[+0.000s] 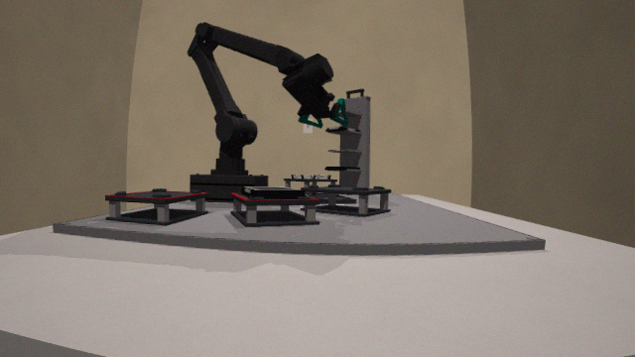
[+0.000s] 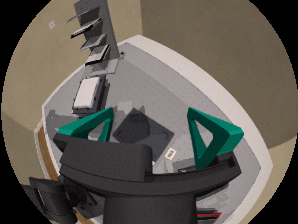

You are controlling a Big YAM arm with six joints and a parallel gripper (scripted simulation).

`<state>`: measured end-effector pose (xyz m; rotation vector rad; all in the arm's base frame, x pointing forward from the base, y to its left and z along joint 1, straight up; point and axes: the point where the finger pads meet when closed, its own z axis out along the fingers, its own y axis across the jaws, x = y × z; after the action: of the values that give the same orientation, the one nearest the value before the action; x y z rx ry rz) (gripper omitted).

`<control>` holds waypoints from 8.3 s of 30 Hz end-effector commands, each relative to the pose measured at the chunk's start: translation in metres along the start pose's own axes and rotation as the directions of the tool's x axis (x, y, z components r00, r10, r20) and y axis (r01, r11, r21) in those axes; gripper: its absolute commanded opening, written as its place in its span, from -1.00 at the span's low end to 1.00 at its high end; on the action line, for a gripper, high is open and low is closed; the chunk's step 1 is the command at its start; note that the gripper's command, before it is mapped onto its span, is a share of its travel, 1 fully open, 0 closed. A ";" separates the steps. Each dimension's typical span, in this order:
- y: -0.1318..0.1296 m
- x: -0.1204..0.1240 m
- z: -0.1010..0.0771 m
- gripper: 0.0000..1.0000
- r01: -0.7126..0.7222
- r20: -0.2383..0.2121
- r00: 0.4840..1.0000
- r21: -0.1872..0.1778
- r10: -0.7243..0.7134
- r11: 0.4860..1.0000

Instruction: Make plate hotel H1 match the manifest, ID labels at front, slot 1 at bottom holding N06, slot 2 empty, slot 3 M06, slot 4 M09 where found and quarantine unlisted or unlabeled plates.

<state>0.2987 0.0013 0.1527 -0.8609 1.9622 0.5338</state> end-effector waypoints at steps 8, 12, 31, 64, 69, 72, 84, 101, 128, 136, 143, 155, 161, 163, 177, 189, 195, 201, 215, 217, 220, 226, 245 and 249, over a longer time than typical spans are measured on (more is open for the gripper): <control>-0.012 -0.018 -0.007 1.00 0.064 0.015 0.998 0.026 -0.065 0.998; -0.012 -0.018 -0.007 1.00 0.064 0.015 0.998 0.026 -0.065 0.998; 0.009 -0.032 0.001 1.00 0.056 0.015 0.998 0.016 -0.056 0.998; 0.079 -0.070 0.057 1.00 0.051 0.033 0.998 0.014 -0.052 0.999; 0.092 -0.076 0.066 1.00 0.049 0.037 0.998 0.014 -0.050 0.999; 0.098 -0.077 0.068 1.00 0.049 0.038 0.998 0.013 -0.049 0.999; 0.132 -0.085 0.084 1.00 0.041 0.040 0.998 0.009 -0.041 0.999; 0.179 -0.093 0.100 1.00 0.031 0.043 0.999 0.004 -0.031 1.000; 0.235 -0.084 0.122 1.00 0.009 0.032 0.999 0.016 -0.010 1.000; 0.241 -0.061 0.136 1.00 0.019 0.031 0.999 -0.001 -0.019 1.000; 0.241 -0.046 0.145 1.00 0.021 0.031 0.999 -0.001 -0.021 1.000; 0.240 -0.018 0.164 1.00 0.020 0.038 0.999 0.000 -0.020 1.000; 0.241 -0.040 0.164 1.00 0.018 0.078 0.997 -0.002 -0.017 1.000; 0.239 -0.029 0.165 1.00 0.025 0.051 0.998 0.004 -0.025 1.000; 0.239 -0.029 0.165 1.00 0.025 0.051 0.998 0.004 -0.025 1.000; 0.239 0.012 0.177 1.00 0.021 0.027 0.999 0.000 -0.021 1.000; 0.239 0.022 0.181 1.00 0.021 0.026 0.999 -0.001 -0.021 1.000; 0.239 0.021 0.174 1.00 0.019 0.050 0.999 -0.003 -0.019 1.000; 0.239 0.038 0.165 1.00 0.020 0.037 0.999 -0.002 -0.020 1.000; 0.237 0.039 0.163 1.00 0.017 0.039 0.999 0.001 -0.018 1.000; 0.239 0.041 0.160 1.00 0.020 0.043 0.999 -0.004 -0.020 1.000; 0.238 0.046 0.157 1.00 0.018 0.039 0.999 0.000 -0.018 1.000; 0.237 0.062 0.162 1.00 0.019 0.034 0.999 0.001 -0.019 1.000; 0.237 0.067 0.164 1.00 0.019 0.032 0.999 0.000 -0.019 1.000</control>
<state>0.1890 0.2373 0.0193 -0.8798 1.9372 0.5157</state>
